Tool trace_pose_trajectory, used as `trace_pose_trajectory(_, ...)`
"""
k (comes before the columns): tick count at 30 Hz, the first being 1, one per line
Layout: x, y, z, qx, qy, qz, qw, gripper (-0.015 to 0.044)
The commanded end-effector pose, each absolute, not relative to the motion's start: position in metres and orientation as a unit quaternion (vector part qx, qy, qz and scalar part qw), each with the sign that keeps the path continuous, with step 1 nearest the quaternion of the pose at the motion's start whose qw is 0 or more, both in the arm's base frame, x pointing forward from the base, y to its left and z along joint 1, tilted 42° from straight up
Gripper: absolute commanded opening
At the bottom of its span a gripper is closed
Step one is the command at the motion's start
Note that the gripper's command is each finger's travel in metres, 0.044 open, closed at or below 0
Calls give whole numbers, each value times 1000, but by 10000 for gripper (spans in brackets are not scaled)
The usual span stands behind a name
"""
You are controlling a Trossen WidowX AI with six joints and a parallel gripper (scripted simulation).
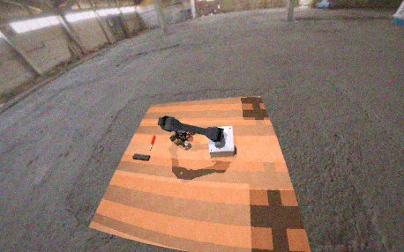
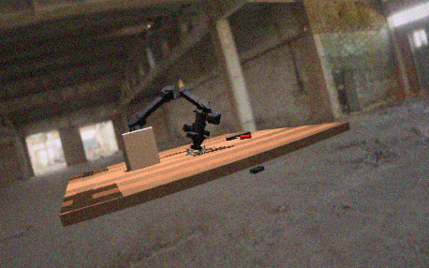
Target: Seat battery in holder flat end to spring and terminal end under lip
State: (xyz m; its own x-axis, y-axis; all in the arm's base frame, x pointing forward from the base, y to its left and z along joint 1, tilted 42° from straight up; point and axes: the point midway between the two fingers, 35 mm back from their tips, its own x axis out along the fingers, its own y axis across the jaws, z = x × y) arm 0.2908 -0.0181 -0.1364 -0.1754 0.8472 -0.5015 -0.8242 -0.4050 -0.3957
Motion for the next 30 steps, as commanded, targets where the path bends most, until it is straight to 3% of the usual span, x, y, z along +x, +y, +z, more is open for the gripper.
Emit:
trace_pose_trajectory(1,292,-20,-141,-354,-10,765,537,81)
trace_pose_trajectory(30,289,-14,-142,-405,21,746,528,81)
